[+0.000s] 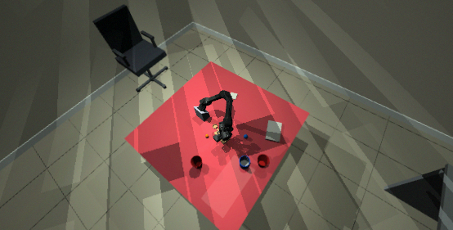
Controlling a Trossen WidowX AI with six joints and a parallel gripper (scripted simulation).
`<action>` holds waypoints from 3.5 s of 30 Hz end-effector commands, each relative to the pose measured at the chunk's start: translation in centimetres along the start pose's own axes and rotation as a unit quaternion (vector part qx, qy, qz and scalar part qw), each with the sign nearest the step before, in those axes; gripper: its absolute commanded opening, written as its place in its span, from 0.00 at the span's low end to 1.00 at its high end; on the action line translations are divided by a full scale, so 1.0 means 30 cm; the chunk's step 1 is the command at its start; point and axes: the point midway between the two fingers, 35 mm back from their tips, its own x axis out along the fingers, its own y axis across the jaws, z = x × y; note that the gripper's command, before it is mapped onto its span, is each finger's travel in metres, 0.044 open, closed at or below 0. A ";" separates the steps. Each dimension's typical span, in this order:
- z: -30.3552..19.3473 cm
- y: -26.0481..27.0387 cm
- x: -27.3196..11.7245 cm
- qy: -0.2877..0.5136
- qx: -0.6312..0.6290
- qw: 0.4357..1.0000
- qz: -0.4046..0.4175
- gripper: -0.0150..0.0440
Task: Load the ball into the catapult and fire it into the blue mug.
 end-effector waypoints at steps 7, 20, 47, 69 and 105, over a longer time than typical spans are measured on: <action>0.003 -0.002 0.045 -0.002 0.002 1.000 -0.001 0.25; 0.002 -0.001 0.116 -0.002 0.002 1.000 -0.001 0.25; 0.013 -0.004 -0.005 0.000 0.000 1.000 -0.004 1.00; -0.007 -0.002 -0.033 -0.001 0.003 1.000 -0.001 1.00; -0.007 -0.001 0.145 -0.001 0.003 1.000 0.000 1.00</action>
